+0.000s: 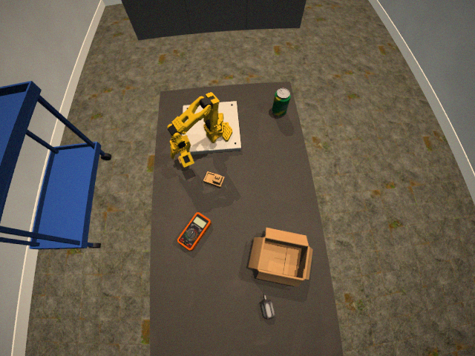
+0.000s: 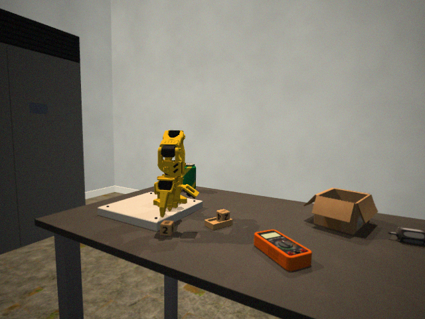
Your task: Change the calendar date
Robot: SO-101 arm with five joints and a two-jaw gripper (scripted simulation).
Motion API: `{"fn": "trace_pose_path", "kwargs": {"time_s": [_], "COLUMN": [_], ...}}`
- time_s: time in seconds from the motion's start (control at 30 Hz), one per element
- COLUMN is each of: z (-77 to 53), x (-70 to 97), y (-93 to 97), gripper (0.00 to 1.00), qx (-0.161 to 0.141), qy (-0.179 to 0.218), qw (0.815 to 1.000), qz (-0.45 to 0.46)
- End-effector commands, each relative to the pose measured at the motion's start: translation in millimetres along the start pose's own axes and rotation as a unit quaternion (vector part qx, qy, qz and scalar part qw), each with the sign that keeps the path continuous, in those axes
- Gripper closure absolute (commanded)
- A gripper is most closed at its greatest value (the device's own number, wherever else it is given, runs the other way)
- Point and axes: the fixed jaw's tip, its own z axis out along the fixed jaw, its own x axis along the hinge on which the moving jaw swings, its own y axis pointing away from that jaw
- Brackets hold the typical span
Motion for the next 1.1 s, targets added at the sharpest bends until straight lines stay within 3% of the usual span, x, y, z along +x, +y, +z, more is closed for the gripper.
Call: {"fn": "trace_pose_path", "kwargs": {"time_s": [0.0,0.73,1.07], "z": [4.1,3.9,10.9], "x": [-0.2,-2.6,-2.8], "y": [3.3,3.3,2.6], "gripper": [0.65,0.65,0.65], "qx": [-0.011,-0.010,-0.010], "qy": [0.002,0.001,0.001], "qw": [1.000,1.000,1.000], "qz": [0.001,0.000,0.000]}}
